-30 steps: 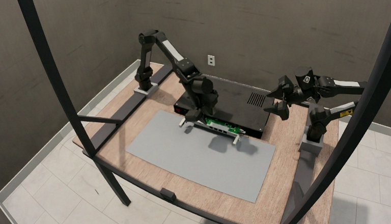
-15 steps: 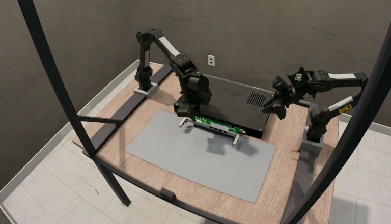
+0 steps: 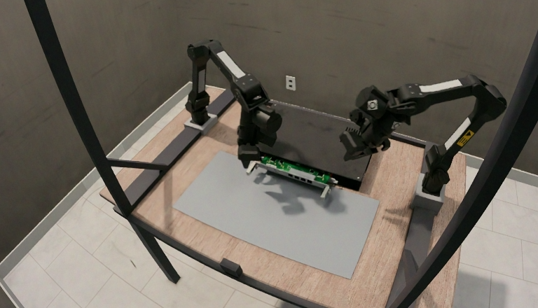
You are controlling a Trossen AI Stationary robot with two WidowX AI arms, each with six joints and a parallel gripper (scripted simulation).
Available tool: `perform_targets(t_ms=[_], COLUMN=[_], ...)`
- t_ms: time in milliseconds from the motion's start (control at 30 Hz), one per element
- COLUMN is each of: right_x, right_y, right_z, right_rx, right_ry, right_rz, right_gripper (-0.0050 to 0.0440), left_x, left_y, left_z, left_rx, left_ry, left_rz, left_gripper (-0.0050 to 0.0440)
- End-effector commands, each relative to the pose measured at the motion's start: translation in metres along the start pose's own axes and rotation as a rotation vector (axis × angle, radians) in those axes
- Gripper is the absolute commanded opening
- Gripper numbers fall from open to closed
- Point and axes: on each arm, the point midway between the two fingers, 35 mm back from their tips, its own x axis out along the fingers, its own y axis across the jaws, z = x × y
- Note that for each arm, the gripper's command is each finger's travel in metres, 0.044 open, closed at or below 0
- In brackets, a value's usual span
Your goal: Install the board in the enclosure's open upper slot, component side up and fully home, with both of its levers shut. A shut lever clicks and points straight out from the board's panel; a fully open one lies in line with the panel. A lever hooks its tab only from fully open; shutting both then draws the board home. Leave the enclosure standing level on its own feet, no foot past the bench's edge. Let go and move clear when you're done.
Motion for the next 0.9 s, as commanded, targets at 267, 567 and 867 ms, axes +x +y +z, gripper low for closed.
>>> perform_targets(t_ms=[267, 567, 867], right_x=[0.053, 0.094, 0.130], right_y=[0.029, 0.034, 0.029], right_z=[0.000, -0.008, -0.010], right_rx=[0.488, 0.752, 0.942], right_ry=[0.147, 0.166, 0.093], right_rz=[-0.237, -0.404, -0.548], right_gripper=[0.0150, 0.0150, 0.0150], left_x=[-0.008, -0.008, 0.009], left_y=[-0.011, -0.012, -0.004], left_z=[-0.001, 0.004, 0.003], left_rx=[-0.479, -0.786, -0.958], left_ry=[-0.048, -0.117, -0.288], left_rz=[-0.007, -0.005, 0.092], left_gripper=[0.0150, 0.0150, 0.0150])
